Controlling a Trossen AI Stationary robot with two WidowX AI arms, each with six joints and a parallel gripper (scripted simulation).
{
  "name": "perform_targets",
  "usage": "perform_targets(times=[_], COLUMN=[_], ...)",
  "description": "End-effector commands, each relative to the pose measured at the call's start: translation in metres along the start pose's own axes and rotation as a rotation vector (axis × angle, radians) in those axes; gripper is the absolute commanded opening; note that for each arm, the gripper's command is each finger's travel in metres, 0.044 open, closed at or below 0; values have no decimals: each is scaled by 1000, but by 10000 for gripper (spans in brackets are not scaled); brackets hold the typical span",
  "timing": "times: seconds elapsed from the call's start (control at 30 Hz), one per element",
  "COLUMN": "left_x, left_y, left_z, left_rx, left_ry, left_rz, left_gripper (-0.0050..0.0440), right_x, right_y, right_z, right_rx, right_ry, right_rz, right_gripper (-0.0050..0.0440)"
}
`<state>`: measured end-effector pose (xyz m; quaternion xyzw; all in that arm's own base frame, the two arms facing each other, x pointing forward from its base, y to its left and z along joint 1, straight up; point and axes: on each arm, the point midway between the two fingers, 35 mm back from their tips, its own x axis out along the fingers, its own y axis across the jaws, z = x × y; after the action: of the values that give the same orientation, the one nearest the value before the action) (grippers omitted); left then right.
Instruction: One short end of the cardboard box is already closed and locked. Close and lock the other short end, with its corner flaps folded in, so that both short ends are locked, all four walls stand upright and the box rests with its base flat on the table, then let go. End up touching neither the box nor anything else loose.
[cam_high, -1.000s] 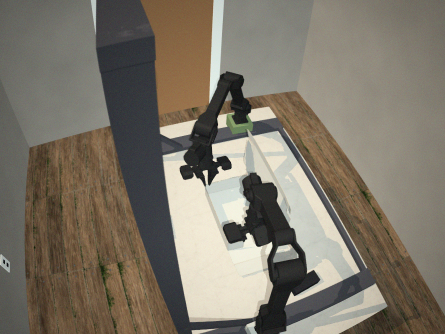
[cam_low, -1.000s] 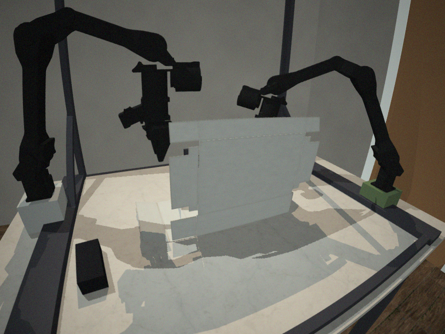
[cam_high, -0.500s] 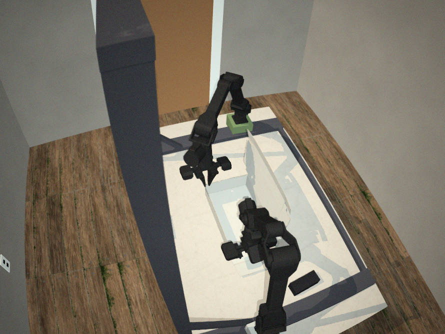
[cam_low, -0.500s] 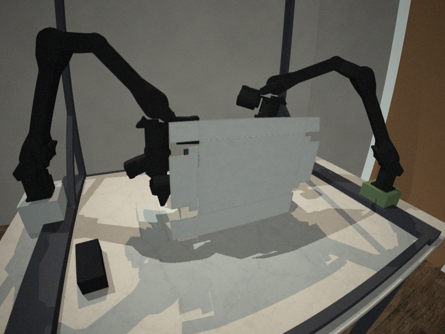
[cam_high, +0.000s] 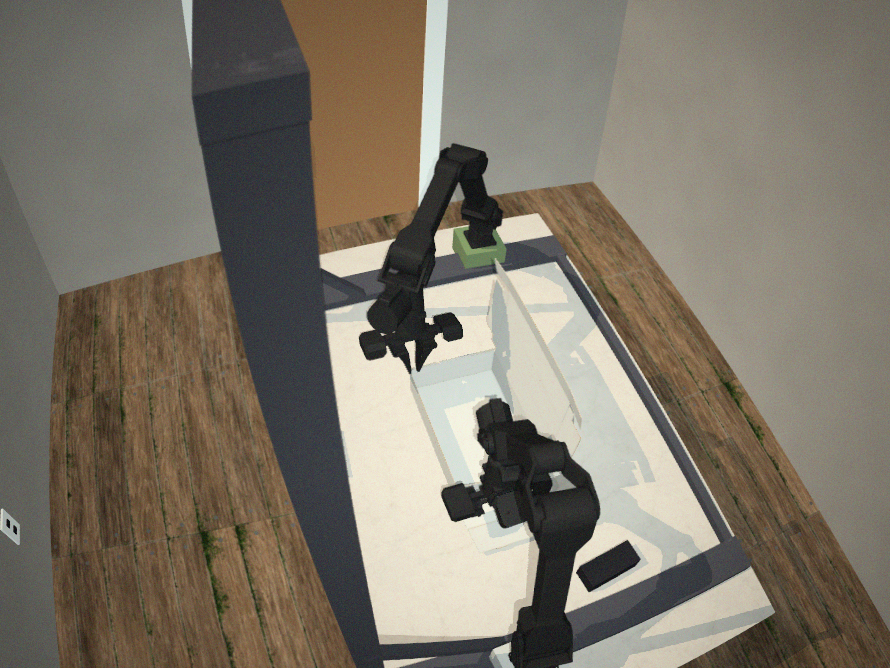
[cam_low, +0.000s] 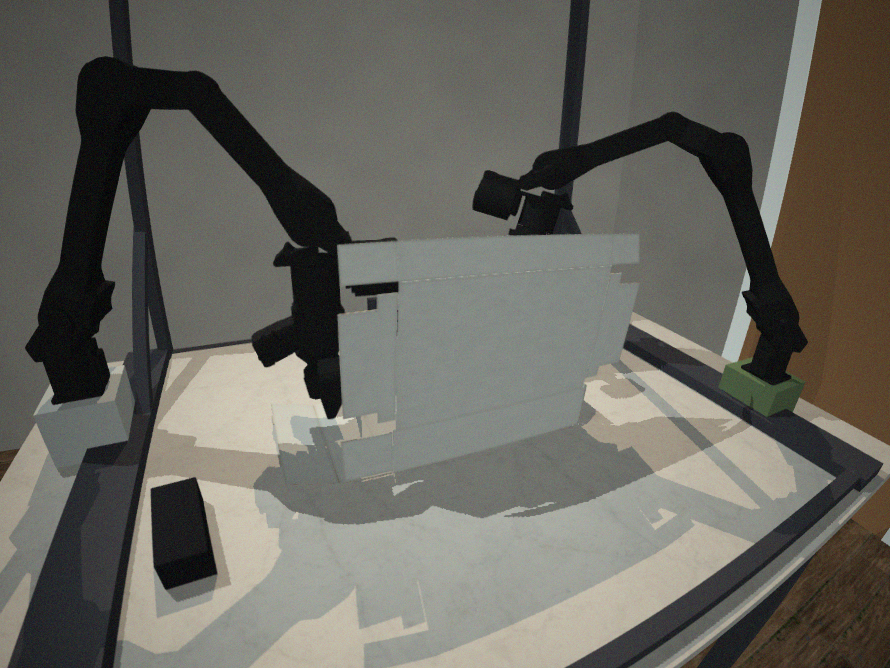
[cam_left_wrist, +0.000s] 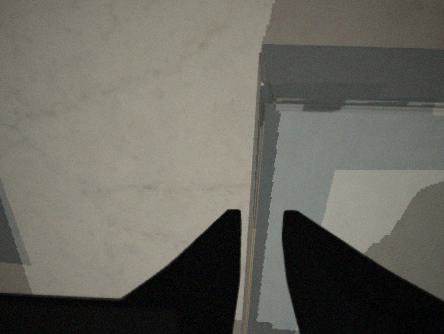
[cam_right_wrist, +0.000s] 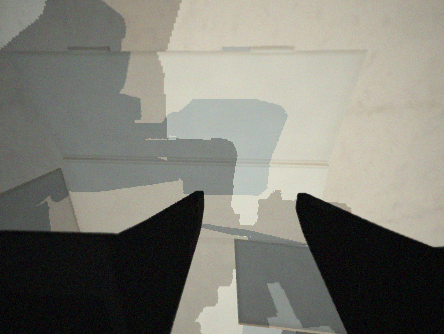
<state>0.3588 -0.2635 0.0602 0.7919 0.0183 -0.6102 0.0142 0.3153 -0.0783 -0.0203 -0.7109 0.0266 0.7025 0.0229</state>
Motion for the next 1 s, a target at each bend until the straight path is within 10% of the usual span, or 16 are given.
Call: perform_targets(times=[0.0, 0.97], left_x=[-10, -10], left_y=[2, 2], left_z=[-6, -6], left_rx=[-1, -1], left_ry=[24, 24], left_rz=[18, 18], left_gripper=[64, 64], right_x=[2, 28], right_y=[0, -1], right_z=[-3, 2], right_rx=[3, 3], right_ry=[16, 15], right_rz=[0, 1], right_gripper=[252, 252])
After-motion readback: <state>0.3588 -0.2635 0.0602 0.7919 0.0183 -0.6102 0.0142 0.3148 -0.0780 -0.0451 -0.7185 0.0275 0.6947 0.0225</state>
